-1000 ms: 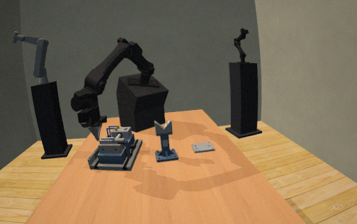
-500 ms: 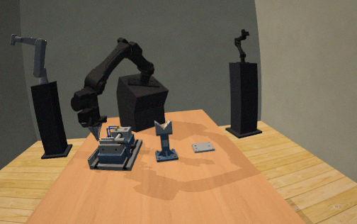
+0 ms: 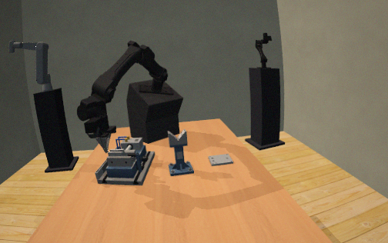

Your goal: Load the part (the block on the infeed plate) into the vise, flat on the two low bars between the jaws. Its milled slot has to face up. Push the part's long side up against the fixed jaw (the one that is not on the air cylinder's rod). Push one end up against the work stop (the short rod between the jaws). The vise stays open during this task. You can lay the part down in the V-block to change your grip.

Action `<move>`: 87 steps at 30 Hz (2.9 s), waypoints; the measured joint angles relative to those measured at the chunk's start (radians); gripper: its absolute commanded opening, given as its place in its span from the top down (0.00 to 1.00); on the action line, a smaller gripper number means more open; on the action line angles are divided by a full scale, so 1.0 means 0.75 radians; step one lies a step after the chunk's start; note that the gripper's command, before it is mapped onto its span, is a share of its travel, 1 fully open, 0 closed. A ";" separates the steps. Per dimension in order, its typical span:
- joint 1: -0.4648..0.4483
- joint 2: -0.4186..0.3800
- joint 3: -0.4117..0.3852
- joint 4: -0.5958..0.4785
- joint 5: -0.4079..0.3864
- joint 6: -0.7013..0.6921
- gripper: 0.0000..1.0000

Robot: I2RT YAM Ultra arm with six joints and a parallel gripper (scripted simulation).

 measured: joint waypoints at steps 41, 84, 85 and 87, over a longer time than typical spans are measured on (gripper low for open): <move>0.003 -0.001 -0.005 0.004 0.001 0.004 1.00; 0.022 -0.010 -0.044 0.022 0.009 0.024 1.00; 0.023 -0.011 -0.044 0.022 0.010 0.024 1.00; 0.025 -0.013 -0.044 0.022 0.010 0.025 1.00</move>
